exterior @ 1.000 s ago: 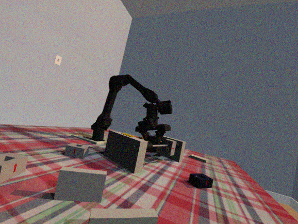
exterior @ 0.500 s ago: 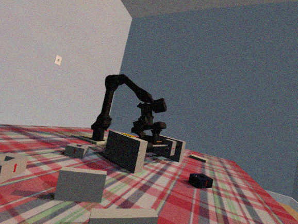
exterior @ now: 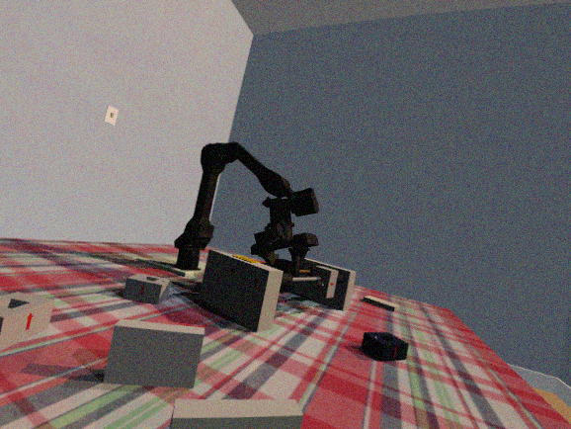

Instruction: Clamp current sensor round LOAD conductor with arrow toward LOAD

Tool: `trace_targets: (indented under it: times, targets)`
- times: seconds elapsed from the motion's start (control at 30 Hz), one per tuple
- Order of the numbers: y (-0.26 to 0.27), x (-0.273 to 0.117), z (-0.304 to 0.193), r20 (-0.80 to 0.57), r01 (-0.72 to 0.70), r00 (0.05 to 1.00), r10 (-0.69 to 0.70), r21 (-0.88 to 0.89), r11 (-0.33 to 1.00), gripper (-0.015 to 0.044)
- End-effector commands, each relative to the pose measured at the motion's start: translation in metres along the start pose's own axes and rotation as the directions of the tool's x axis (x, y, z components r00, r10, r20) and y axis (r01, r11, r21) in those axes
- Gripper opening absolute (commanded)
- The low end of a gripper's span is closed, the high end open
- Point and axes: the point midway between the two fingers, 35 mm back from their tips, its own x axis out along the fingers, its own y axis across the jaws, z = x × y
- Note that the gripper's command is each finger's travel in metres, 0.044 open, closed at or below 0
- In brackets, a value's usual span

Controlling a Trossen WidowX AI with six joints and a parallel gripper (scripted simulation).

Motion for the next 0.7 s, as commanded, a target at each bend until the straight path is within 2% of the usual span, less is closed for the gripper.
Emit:
trace_targets:
  times: [0.0, 0.13, 0.67]
  targets:
    - [0.0001, -0.0002, 0.0, 0.0, 0.0, 1.0, 0.0, 0.0, 1.0, 0.0158]
    - [0.0001, -0.0002, 0.0, 0.0, 0.0, 1.0, 0.0, 0.0, 1.0, 0.0262]
    - [0.0001, -0.0002, 0.0, 0.0, 0.0, 1.0, 0.0, 0.0, 1.0, 0.0263]
